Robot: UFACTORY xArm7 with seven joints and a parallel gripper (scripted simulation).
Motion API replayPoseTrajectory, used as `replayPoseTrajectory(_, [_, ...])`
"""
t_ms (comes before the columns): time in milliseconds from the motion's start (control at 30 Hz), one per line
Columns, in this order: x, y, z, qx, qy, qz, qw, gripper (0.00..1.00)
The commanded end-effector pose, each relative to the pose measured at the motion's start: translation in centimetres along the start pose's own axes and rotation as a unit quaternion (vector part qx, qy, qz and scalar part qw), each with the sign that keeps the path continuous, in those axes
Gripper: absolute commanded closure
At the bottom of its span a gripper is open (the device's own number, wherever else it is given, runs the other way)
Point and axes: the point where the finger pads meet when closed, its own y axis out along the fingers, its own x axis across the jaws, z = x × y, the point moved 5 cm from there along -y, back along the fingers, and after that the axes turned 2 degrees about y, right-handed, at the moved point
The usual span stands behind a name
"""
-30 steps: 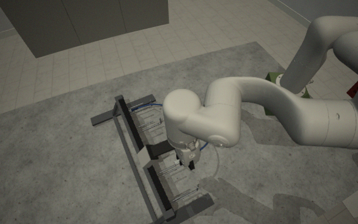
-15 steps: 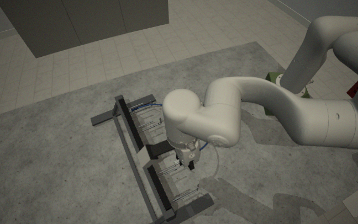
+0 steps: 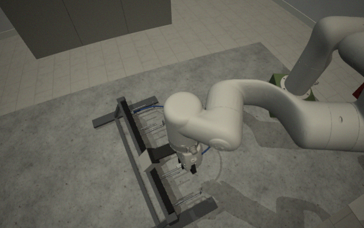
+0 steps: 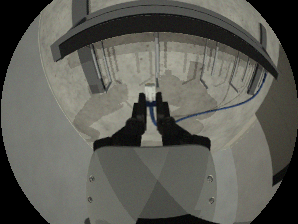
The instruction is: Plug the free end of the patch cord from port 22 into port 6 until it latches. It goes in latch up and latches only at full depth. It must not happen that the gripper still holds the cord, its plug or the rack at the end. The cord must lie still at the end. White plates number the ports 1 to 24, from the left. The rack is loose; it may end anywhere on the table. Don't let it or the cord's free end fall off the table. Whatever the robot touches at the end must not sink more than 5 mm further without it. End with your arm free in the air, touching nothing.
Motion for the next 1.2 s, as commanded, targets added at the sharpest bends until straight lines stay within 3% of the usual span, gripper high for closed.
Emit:
replayPoseTrajectory(0, [0.0,0.1,0.5,0.002,0.0,0.0,1.0,1.0])
replayPoseTrajectory(1167, [-0.2,2.4,3.0,0.002,0.0,0.0,1.0,1.0])
